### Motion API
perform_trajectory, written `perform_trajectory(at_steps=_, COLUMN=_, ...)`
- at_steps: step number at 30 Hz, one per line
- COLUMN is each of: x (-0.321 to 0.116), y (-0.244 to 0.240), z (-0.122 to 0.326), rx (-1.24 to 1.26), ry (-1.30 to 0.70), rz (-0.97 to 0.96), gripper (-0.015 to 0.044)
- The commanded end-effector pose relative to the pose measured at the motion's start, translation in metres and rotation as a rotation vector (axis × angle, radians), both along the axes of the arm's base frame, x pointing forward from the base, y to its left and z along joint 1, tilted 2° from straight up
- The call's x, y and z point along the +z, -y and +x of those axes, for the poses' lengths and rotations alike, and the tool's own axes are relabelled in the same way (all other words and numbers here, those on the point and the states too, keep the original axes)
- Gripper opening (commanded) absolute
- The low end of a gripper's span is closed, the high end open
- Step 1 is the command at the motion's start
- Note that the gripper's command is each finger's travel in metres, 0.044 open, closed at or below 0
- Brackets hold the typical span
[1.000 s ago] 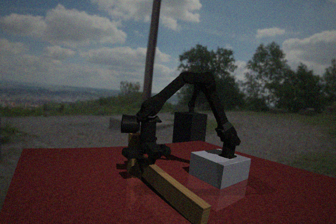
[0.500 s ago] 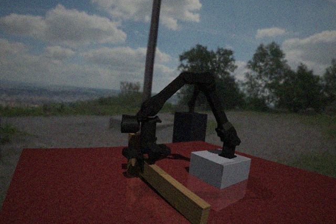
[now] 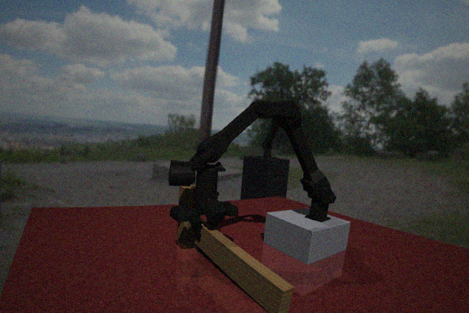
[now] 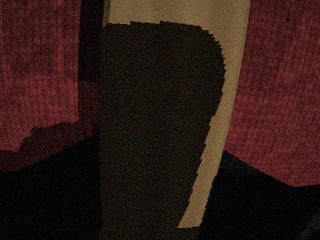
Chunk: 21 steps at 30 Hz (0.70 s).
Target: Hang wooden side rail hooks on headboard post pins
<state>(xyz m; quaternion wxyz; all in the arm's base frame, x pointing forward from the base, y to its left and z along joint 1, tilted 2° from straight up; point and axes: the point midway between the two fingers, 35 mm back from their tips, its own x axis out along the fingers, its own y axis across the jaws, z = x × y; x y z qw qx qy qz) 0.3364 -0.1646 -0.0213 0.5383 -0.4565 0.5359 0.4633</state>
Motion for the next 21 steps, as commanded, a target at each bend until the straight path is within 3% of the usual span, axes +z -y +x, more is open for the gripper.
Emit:
perform_trajectory(at_steps=1, x=-0.0002, y=0.0014, z=0.0002, rx=0.002, ry=0.002, rz=-0.006, gripper=0.0000)
perform_trajectory(at_steps=21, x=-0.0035, y=0.0013, z=0.0002, rx=0.002, ry=0.002, rz=-0.006, gripper=0.0000)
